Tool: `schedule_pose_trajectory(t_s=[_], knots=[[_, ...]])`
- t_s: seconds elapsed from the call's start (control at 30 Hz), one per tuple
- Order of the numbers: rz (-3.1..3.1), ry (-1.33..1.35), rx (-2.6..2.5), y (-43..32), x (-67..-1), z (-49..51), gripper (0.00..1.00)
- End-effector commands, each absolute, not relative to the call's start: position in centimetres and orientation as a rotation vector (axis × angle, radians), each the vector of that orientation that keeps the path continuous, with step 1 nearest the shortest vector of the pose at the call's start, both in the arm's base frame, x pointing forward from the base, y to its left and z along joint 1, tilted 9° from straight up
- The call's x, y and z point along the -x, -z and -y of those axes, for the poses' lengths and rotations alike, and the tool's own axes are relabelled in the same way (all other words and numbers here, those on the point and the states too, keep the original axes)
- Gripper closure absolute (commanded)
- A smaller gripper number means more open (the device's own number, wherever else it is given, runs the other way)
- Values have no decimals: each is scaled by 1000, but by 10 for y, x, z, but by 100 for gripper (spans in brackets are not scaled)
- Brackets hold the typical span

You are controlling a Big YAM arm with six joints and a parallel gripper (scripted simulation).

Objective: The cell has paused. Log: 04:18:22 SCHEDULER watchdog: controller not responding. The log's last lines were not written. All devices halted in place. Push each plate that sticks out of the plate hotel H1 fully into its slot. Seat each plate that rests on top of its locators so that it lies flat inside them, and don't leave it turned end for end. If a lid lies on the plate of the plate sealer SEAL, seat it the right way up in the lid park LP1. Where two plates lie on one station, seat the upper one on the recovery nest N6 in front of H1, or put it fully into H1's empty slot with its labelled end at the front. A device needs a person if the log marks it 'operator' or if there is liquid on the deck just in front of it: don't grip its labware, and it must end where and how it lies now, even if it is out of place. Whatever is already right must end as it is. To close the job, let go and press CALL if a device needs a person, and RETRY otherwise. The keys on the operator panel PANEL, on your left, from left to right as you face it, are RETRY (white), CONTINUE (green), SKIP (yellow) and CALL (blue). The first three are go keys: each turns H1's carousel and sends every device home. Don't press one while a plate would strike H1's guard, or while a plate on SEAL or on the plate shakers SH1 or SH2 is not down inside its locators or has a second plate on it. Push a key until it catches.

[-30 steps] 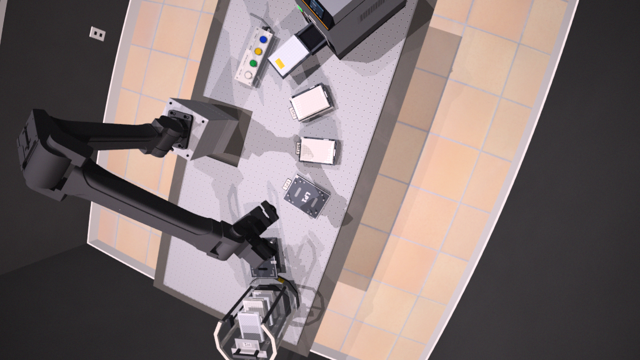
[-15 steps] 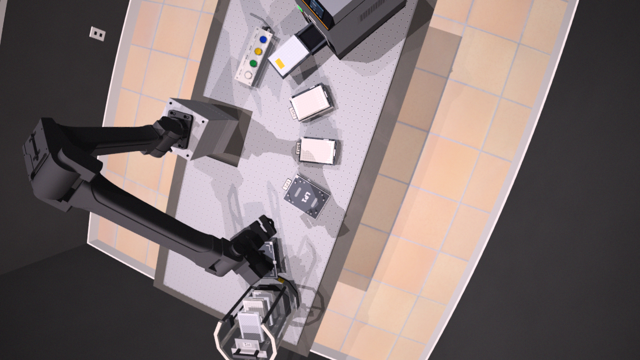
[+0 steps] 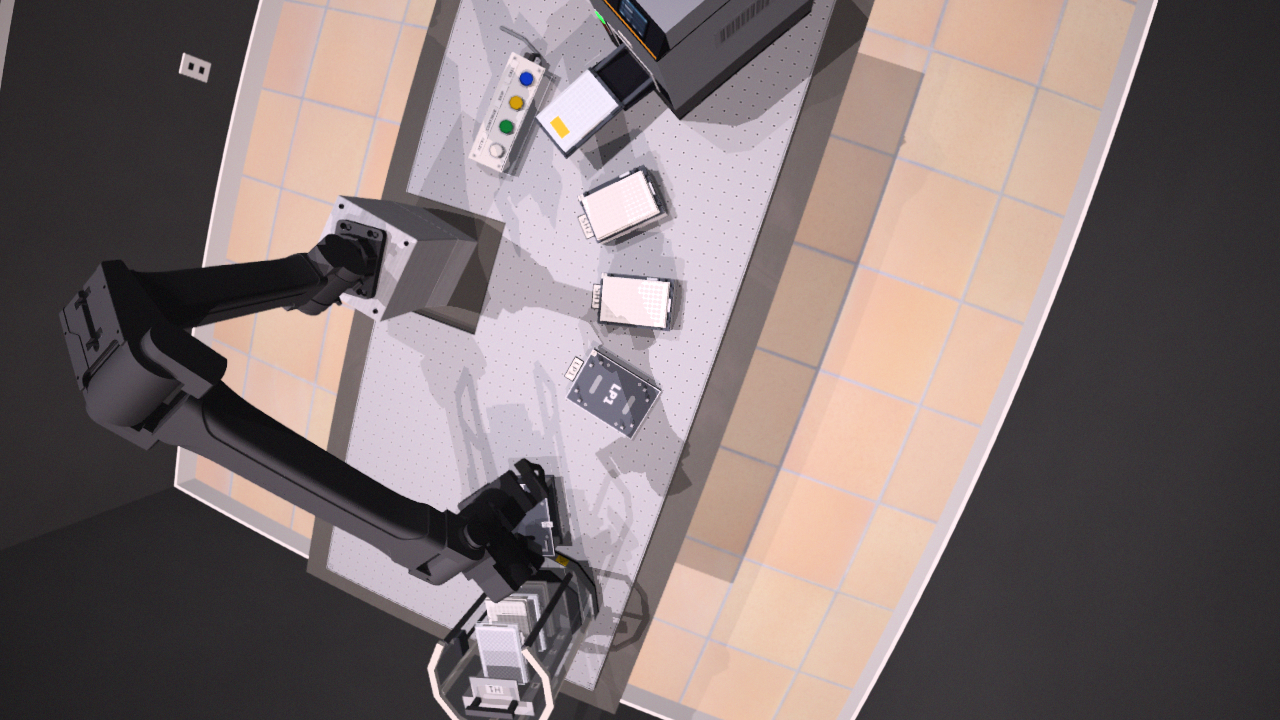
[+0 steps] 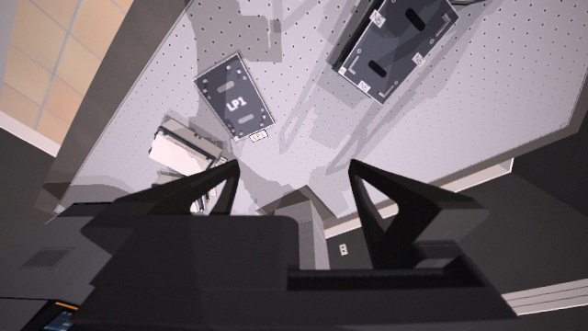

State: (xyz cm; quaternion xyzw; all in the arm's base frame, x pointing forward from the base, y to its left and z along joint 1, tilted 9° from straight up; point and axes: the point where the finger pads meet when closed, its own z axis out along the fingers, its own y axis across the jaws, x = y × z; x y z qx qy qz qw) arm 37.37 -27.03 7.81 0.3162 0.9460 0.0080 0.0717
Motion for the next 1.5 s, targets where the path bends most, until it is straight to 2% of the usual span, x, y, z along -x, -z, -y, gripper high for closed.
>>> schedule_pose_trajectory(t_s=[0.0,0.1,0.4,0.53,0.6,1.07,1.1,1.17,1.47], knots=[[-2808,-7,-912,-100,-391,294,0],[-2795,1,-906,-104,-393,296,0],[-2628,-47,-1352,-100,-382,326,0],[-2593,-31,-1336,-119,-381,333,0],[-2626,-49,-1355,-99,-378,338,0],[-2640,-42,-1326,-99,-366,378,0],[-2608,-20,-1307,-120,-366,382,0],[-2641,-42,-1326,-99,-363,388,0],[-2641,-40,-1327,-99,-354,417,0]])
